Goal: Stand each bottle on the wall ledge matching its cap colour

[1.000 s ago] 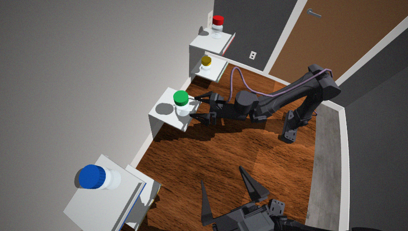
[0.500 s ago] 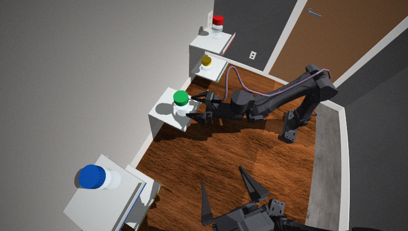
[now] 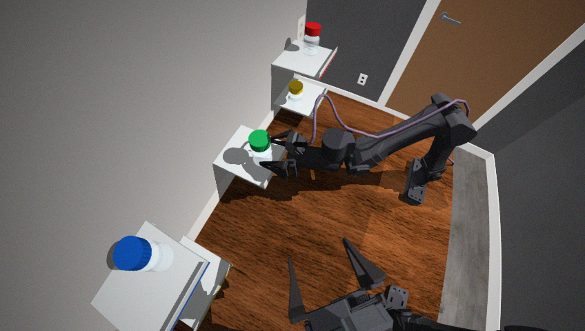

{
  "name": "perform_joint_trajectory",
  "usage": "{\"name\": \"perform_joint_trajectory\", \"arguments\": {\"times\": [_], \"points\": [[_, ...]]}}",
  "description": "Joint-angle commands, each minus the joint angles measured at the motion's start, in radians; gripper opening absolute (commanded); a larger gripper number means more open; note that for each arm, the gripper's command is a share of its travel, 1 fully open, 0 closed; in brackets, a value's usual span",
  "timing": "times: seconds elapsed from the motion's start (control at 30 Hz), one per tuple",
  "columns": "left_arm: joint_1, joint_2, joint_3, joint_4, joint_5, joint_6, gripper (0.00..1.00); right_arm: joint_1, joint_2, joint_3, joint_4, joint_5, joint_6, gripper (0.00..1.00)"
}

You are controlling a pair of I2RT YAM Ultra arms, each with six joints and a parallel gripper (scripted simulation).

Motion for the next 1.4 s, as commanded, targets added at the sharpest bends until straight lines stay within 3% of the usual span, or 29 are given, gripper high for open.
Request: {"name": "perform_joint_trajectory", "arguments": {"times": [0.0,0.5,0.53,1.17,1.3,1.37], "points": [[0.006,0.003,0.019,-0.02,0.014,0.005,0.89,-0.015,0.017,0.054,-0.022,-0.017,-0.006,0.81],[0.006,0.003,0.019,-0.02,0.014,0.005,0.89,-0.02,0.033,0.088,-0.032,-0.021,-0.006,0.81],[0.006,0.003,0.019,-0.02,0.014,0.005,0.89,-0.02,0.033,0.088,-0.032,-0.021,-0.006,0.72],[0.006,0.003,0.019,-0.02,0.014,0.005,0.89,-0.011,0.018,0.07,-0.017,-0.011,-0.003,0.51],[0.006,0.003,0.019,-0.02,0.014,0.005,0.89,-0.011,0.018,0.07,-0.017,-0.011,-0.003,0.06],[0.006,0.003,0.019,-0.02,0.014,0.005,0.89,-0.011,0.015,0.082,-0.034,-0.011,-0.003,0.28]]}}
